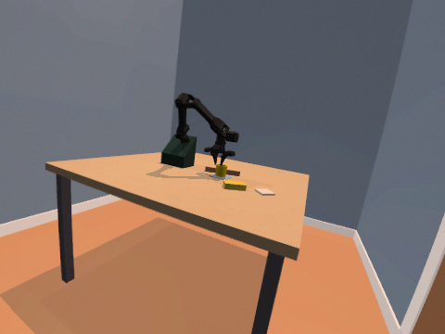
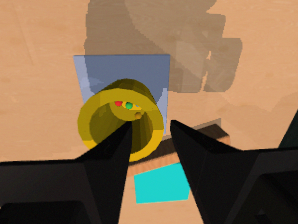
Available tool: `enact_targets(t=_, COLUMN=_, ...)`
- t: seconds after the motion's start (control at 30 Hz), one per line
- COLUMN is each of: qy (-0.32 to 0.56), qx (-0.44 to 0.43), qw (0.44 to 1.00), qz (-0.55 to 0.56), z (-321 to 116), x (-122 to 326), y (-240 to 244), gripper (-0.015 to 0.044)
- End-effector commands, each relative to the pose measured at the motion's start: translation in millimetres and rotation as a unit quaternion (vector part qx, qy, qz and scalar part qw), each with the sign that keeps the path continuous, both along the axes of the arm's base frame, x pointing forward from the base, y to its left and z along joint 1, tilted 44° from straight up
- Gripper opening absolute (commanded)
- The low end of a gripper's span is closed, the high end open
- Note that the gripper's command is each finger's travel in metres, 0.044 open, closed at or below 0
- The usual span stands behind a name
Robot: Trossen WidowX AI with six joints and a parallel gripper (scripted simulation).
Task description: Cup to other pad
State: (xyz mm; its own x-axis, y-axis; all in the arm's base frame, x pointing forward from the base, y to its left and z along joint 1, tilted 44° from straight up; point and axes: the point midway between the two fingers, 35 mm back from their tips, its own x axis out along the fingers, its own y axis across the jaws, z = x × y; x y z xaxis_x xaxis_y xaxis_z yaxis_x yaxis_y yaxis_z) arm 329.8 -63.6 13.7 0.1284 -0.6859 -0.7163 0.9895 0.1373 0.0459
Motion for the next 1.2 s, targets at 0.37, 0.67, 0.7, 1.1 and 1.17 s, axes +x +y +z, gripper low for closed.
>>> enact_targets(t=0.37, qy=0.008, qx=-0.004, qw=1.0, qz=0.001, z=-19, x=-1, y=-17, gripper=0.0167)
enact_targets(t=0.67, qy=0.008, qx=-0.005, qw=1.0, qz=0.001, z=-24, x=-1, y=-23, gripper=0.0167)
enact_targets(t=0.7, qy=0.008, qx=-0.005, qw=1.0, qz=0.001, z=-24, x=-1, y=-23, gripper=0.0167)
enact_targets(t=1.1, qy=0.003, qx=-0.003, qw=1.0, qz=0.0, z=-22, x=0, y=-22, gripper=0.0074)
enact_targets(t=1.17, qy=0.003, qx=-0.003, qw=1.0, qz=0.0, z=-22, x=0, y=-22, gripper=0.006)
